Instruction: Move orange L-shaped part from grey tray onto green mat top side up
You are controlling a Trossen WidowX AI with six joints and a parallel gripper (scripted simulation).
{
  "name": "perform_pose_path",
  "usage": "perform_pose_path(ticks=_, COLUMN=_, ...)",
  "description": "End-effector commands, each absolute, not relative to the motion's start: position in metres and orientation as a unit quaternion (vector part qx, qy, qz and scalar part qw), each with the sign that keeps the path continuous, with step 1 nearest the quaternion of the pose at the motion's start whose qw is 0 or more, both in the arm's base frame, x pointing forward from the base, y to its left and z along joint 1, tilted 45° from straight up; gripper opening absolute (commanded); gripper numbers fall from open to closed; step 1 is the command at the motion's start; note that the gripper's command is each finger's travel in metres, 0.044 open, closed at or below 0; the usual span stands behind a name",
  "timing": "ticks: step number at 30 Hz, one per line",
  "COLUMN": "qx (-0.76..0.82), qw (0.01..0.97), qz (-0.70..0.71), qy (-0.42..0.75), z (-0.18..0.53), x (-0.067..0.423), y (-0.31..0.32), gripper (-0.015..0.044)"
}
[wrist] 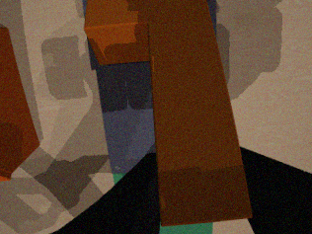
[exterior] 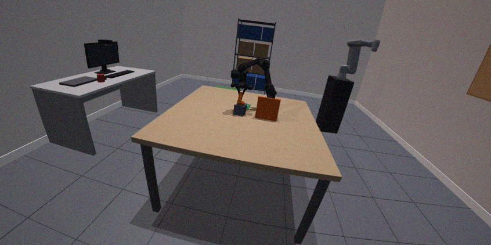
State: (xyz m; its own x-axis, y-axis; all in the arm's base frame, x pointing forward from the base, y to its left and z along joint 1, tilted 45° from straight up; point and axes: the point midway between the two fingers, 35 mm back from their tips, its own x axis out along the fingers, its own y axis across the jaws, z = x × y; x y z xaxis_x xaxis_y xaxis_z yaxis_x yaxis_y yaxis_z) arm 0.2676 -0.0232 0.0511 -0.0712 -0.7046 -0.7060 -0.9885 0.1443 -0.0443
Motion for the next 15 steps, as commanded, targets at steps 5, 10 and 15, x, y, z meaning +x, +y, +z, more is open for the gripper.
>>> perform_pose_path(ticks=5, qx=-0.610, qw=0.308, qz=0.233, qy=0.692, z=0.067, x=0.264, y=-0.039, gripper=0.0000)
perform_pose_path(ticks=10, qx=-0.610, qw=0.307, qz=0.233, qy=0.692, z=0.083, x=0.260, y=-0.057, gripper=0.0000)
perform_pose_path(ticks=15, qx=-0.610, qw=0.307, qz=0.232, qy=0.692, z=0.099, x=0.256, y=-0.073, gripper=0.0000)
